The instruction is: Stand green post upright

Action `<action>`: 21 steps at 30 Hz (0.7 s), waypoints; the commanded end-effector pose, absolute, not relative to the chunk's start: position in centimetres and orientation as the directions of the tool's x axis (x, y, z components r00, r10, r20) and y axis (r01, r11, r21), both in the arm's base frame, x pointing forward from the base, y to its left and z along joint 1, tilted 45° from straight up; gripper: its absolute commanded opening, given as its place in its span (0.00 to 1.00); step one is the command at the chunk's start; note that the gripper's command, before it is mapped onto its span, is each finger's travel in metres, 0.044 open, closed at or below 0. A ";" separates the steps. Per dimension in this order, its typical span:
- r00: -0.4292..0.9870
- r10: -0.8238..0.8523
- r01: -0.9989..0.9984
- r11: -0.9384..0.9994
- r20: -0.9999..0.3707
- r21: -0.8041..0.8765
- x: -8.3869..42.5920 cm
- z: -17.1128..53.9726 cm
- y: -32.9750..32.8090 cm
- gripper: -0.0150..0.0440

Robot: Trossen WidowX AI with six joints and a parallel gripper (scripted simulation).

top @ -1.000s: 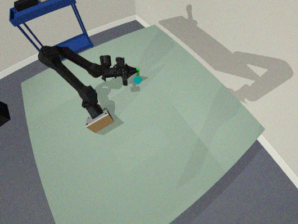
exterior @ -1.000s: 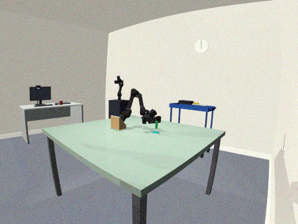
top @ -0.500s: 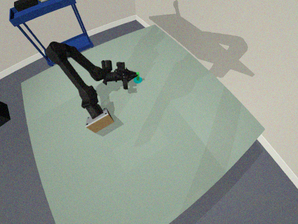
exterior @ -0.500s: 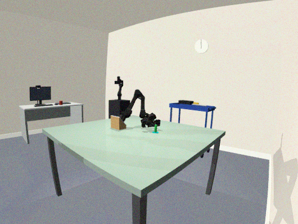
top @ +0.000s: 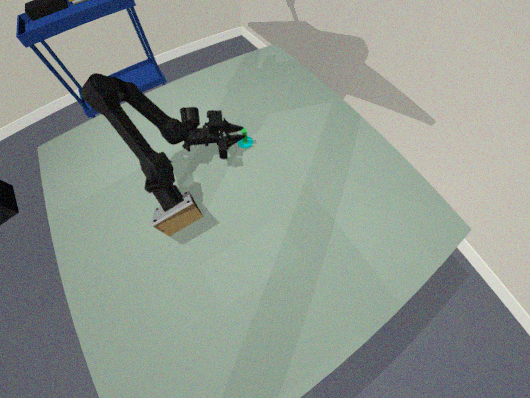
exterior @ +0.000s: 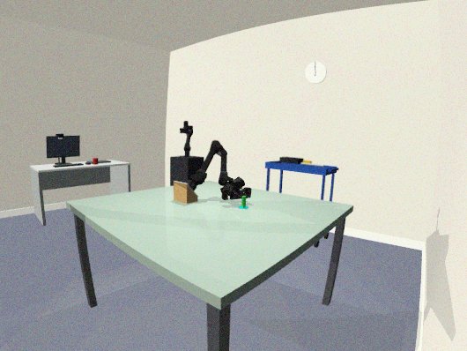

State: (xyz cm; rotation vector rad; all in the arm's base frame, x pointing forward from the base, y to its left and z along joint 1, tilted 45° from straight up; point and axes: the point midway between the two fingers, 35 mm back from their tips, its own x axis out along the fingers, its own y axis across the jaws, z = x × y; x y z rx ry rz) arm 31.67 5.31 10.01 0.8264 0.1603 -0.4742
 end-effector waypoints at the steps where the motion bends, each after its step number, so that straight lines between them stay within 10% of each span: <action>1: 0.884 -0.344 0.466 0.577 -0.318 0.671 31.6 10.0 5.3 0.69; 7: 0.884 -0.344 0.466 0.577 -0.318 0.671 31.6 10.0 5.3 0.93; 21: 0.881 -0.347 0.470 0.575 -0.321 0.669 31.3 14.7 0.7 0.93</action>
